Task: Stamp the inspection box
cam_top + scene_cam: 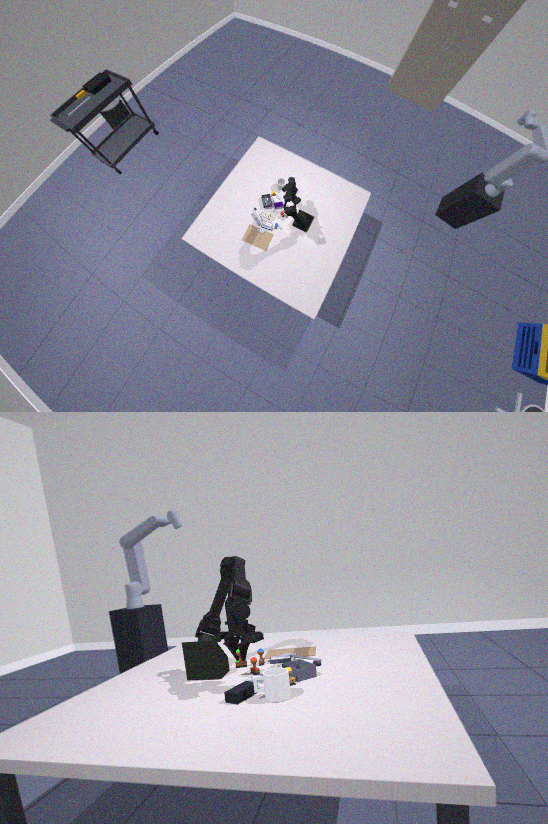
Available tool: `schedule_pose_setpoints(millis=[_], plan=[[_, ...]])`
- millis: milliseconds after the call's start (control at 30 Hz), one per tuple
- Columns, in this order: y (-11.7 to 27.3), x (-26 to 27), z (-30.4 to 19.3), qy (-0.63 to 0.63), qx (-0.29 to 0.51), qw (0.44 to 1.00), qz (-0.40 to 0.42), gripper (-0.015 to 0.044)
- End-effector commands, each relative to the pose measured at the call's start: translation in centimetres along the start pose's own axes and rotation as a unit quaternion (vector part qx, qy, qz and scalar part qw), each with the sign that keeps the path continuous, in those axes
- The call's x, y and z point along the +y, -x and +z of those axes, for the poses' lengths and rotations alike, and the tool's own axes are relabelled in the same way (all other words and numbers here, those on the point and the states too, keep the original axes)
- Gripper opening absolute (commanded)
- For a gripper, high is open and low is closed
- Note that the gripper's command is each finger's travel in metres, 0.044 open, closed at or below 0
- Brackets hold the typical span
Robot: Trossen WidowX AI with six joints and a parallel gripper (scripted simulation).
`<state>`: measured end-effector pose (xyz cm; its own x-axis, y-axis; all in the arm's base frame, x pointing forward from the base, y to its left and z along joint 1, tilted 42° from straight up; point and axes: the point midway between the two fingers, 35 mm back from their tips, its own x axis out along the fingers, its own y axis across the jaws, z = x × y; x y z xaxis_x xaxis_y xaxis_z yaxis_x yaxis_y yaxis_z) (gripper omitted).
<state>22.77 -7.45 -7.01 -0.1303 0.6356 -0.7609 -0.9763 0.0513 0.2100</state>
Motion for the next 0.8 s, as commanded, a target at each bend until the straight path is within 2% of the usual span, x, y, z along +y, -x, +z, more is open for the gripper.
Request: schedule_pose_setpoints(millis=[0, 767], plan=[[-0.7, 0.1, -0.2, 0.002, 0.000, 1.000, 0.002, 0.0000], [-4.5, 0.1, -0.2, 0.002, -0.001, 1.000, 0.002, 0.0000]])
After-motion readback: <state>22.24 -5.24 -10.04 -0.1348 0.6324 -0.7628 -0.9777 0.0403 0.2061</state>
